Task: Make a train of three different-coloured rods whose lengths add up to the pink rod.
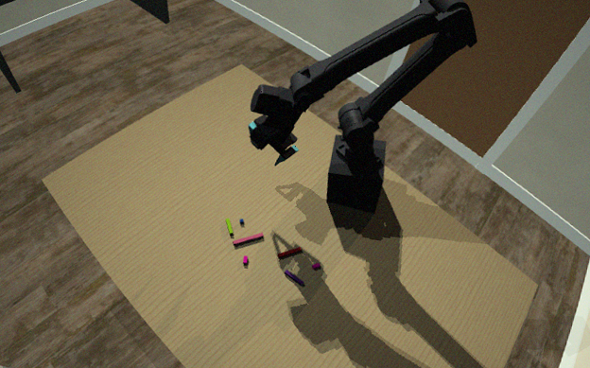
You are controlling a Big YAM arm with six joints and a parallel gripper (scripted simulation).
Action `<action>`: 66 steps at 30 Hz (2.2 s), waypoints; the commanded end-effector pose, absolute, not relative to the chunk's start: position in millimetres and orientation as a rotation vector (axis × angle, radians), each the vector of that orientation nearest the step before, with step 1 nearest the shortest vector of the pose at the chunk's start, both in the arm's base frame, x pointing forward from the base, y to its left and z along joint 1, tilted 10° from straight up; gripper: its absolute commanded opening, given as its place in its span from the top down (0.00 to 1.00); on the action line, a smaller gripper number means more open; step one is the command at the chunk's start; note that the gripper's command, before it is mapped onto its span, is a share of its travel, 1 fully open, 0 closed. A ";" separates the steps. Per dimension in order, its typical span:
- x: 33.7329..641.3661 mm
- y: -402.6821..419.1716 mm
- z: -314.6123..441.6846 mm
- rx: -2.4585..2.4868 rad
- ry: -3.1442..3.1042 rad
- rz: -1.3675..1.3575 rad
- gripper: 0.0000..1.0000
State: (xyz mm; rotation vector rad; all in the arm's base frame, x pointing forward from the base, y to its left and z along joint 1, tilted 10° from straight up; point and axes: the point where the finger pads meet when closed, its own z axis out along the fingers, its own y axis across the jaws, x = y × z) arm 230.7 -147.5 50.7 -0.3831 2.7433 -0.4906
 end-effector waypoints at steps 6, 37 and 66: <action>321.8 -115.1 43.7 -0.306 2.831 -0.311 0.00; 377.1 -54.5 -21.0 -0.274 2.985 -0.219 0.00; 377.1 -54.5 -21.0 -0.274 2.985 -0.219 0.00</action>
